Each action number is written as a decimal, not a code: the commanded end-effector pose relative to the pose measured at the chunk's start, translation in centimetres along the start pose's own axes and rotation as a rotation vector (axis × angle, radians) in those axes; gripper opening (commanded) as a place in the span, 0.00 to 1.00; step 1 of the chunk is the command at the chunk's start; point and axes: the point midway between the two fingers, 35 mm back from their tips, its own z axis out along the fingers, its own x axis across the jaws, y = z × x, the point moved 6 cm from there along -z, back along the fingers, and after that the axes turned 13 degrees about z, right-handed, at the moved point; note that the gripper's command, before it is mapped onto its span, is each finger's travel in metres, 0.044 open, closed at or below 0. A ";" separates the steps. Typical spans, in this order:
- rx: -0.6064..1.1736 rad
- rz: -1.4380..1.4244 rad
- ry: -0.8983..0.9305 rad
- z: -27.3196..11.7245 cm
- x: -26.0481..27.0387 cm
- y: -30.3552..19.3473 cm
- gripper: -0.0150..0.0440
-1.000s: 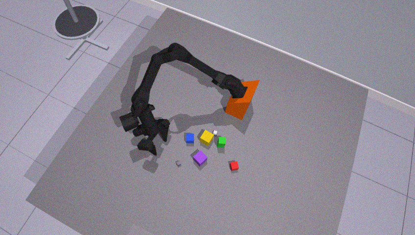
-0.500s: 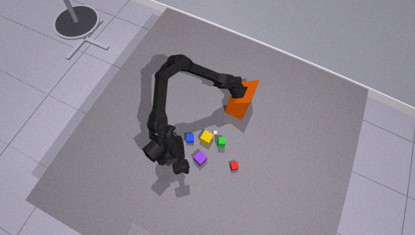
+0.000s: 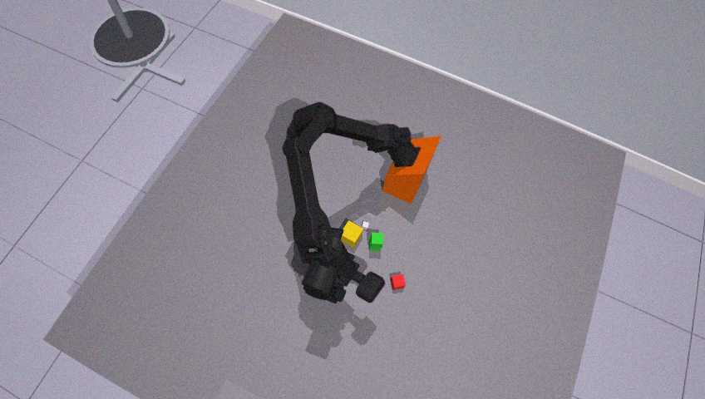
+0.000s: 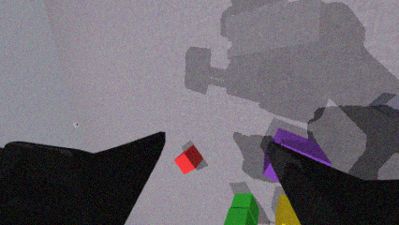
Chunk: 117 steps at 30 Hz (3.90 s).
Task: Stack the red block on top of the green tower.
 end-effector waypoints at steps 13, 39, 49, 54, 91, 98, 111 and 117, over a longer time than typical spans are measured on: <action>0.051 -0.762 -0.385 3.5 7.5 -11.4 1.00; 0.050 -0.815 -0.416 8.1 6.0 -11.9 1.00; 0.050 -0.815 -0.417 9.5 5.5 -11.6 1.00; 0.050 -0.815 -0.417 10.3 5.2 -11.6 1.00; 0.050 -0.814 -0.419 11.6 4.6 -11.4 0.69; 0.050 -0.814 -0.419 11.6 4.6 -11.4 0.44; 0.050 -0.815 -0.417 8.8 5.8 -11.8 0.25; 0.050 -0.815 -0.415 6.0 7.0 -12.1 0.25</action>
